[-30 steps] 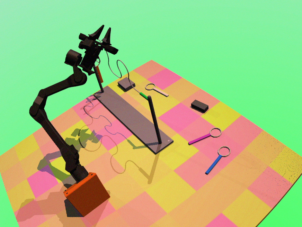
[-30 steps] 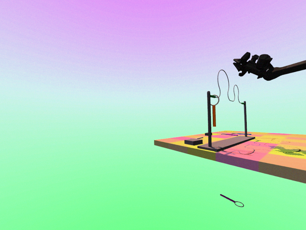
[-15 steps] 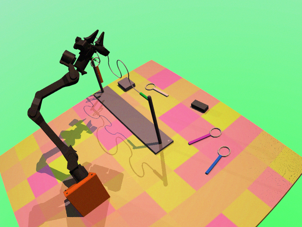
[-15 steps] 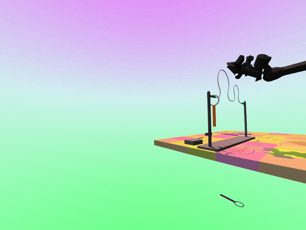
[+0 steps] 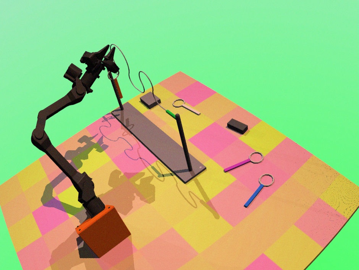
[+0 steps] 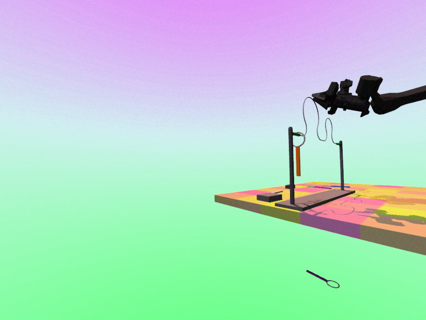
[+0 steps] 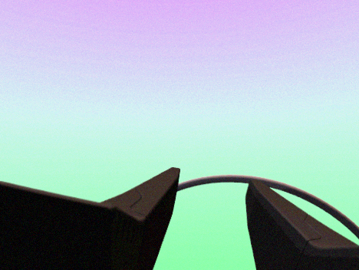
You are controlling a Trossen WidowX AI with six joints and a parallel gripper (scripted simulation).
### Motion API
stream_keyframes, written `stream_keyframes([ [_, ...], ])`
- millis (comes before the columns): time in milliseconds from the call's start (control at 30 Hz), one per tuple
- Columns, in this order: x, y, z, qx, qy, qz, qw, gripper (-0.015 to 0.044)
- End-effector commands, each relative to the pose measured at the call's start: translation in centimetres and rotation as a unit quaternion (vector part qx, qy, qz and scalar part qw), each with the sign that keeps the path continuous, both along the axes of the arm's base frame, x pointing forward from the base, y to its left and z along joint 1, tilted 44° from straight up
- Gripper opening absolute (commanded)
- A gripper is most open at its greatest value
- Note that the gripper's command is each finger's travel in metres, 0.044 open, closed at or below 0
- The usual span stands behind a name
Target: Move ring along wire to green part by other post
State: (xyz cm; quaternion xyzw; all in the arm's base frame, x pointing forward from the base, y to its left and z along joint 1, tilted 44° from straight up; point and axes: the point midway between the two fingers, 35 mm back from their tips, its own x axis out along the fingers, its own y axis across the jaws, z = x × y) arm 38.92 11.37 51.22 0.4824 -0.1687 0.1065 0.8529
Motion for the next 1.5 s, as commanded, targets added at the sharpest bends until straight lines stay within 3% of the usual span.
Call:
stream_keyframes([
  [0, 0.6, 2.6, -1.6, 0.010, 0.031, 0.021, 0.999, 0.0160],
  [267, 2.1, 10.6, -8.6, 0.048, 0.133, 0.077, 0.987, 0.0160],
  [600, 0.7, 16.8, -11.1, 0.027, 0.173, 0.082, 0.981, 0.0160],
  [867, -3.7, 24.5, -13.0, -0.030, 0.198, 0.071, 0.977, 0.0160],
  [1267, -14.3, 33.7, -15.9, -0.130, 0.208, 0.052, 0.968, 0.0160],
  [1467, -13.0, 33.2, -15.1, -0.130, 0.208, 0.051, 0.968, 0.0160],
])
